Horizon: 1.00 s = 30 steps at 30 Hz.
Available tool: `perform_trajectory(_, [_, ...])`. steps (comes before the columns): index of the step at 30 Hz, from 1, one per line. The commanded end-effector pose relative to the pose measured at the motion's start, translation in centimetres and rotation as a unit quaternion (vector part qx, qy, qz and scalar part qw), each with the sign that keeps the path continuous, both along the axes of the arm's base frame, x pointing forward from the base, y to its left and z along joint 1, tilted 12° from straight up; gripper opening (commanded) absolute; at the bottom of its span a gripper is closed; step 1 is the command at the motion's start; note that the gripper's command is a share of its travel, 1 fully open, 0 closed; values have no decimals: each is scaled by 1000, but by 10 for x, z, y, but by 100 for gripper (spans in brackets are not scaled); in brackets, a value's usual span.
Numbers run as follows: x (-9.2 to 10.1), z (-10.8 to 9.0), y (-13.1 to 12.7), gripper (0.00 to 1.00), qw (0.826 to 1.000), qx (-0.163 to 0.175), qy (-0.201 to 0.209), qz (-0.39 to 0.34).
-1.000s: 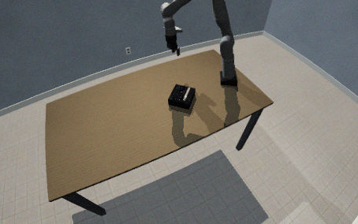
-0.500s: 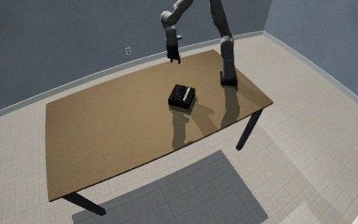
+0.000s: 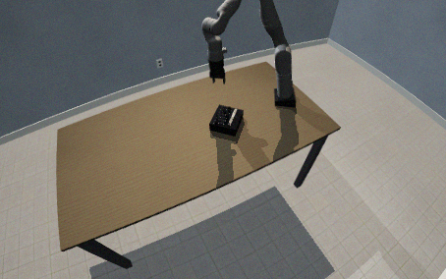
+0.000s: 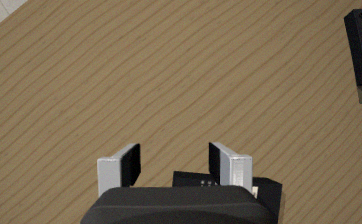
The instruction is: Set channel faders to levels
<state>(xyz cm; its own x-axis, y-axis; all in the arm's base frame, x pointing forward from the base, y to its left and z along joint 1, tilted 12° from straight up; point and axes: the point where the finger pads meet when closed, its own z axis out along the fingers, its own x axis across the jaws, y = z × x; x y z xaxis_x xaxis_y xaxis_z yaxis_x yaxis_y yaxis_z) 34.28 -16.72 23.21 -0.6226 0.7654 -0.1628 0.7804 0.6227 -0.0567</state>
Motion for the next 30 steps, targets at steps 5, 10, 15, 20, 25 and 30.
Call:
perform_trajectory(5, [4,-2,9,100,1000,2,2,14])
perform_trajectory(10, [13,-6,25,100,998,-3,5,63])
perform_trajectory(15, [21,-8,41,100,994,-7,8,108])
perform_trajectory(20, [21,-8,41,100,994,-7,8,108])
perform_trajectory(25, [28,-11,56,100,989,-10,9,149])
perform_trajectory(30, [28,-11,56,100,989,-10,9,149])
